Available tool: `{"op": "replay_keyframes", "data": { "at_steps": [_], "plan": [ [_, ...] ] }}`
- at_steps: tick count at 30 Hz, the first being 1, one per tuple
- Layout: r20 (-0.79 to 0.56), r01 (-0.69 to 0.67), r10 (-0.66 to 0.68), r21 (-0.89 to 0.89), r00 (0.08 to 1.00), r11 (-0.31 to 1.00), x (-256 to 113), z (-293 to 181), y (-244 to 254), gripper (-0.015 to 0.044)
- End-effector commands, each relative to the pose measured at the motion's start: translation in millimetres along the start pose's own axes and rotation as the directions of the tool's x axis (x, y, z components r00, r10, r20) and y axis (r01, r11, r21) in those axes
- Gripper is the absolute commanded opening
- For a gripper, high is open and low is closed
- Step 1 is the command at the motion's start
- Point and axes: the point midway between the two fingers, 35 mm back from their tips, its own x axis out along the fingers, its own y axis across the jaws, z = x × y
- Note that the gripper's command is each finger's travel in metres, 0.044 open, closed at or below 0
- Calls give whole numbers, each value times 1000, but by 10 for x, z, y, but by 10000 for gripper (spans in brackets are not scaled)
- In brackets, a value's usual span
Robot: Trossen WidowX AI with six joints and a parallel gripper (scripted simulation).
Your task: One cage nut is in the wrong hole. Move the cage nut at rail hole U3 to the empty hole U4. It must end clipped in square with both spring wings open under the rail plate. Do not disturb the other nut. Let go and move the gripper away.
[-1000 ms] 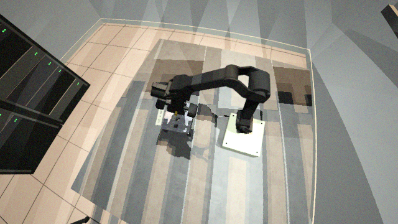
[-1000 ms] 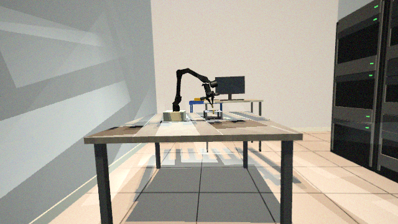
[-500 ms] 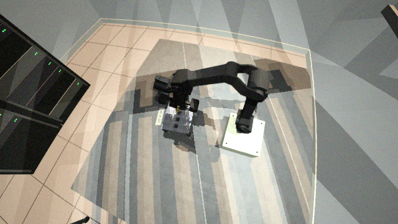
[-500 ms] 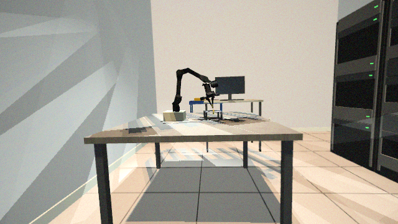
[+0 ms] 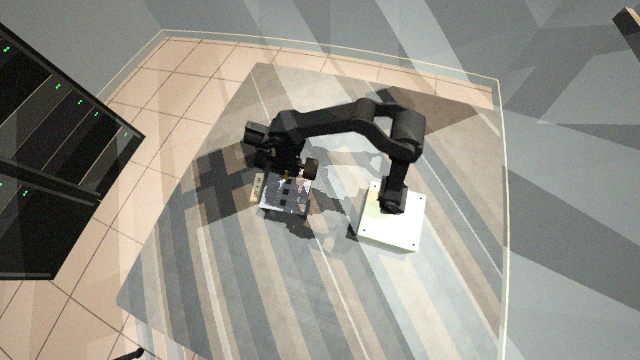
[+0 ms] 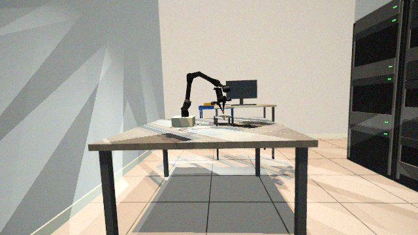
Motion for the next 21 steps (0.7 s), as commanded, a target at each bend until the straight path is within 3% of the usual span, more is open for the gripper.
{"op": "replay_keyframes", "data": {
  "at_steps": [1, 21],
  "plan": [
    [1, 11, -11, -5, 1000, 1000, -3, 1, 22, 36],
    [1, 82, -82, -3, 997, 997, 36, 1, 45, 36]
  ]
}}
